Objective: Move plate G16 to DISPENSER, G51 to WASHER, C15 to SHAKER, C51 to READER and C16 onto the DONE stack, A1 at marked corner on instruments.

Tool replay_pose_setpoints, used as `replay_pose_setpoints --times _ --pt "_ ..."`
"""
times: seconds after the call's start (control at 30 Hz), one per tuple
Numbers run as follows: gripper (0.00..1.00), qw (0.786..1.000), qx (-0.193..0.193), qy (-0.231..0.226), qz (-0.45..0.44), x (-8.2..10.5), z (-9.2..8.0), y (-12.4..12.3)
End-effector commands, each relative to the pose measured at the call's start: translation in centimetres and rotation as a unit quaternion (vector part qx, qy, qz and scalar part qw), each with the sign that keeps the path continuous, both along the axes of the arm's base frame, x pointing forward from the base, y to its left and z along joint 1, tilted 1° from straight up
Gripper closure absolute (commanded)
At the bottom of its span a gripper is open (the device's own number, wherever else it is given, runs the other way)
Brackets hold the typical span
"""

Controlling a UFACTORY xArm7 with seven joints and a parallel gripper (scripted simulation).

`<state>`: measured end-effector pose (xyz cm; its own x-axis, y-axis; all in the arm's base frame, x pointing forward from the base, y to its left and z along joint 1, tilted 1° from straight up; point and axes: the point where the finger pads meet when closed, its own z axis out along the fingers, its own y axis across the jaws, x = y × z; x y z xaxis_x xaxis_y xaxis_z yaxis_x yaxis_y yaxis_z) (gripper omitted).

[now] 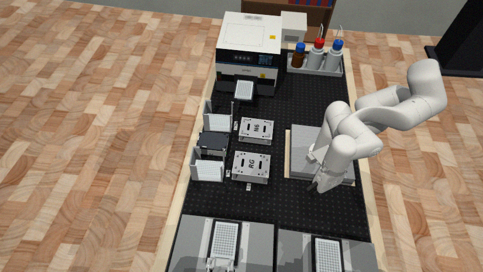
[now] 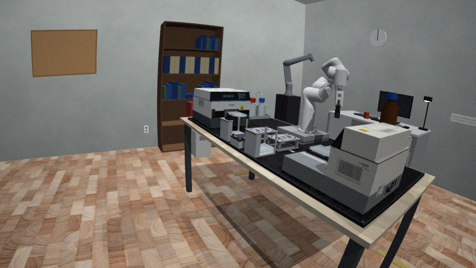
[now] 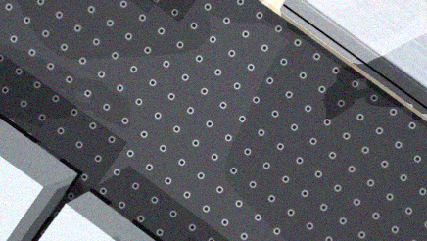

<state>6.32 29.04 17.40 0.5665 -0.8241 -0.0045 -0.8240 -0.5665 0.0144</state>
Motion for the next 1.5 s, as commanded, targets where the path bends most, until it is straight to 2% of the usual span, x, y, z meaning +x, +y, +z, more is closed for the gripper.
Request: replay_pose_setpoints --times 0.0,0.3,0.47,0.57,0.97,1.1,1.27,1.47 --pt "0.00 1.000 0.000 -0.003 -0.017 -1.0 0.2 0.6" --pt "0.00 1.000 0.001 -0.002 -0.017 -3.5 0.2 1.9" --pt "0.00 0.995 0.000 -0.003 -0.097 -3.6 0.2 3.2" --pt "0.00 0.993 -0.001 -0.003 -0.116 -3.6 0.2 3.5" --pt "0.00 0.993 -0.001 -0.003 -0.116 -3.8 0.2 7.5" --pt "0.00 0.993 -0.001 -0.003 -0.116 -3.8 0.2 7.6" --pt "0.00 0.977 -0.002 -0.003 -0.213 -3.8 0.2 9.2" --pt "0.00 0.977 -0.002 -0.003 -0.213 -3.9 0.2 11.2"
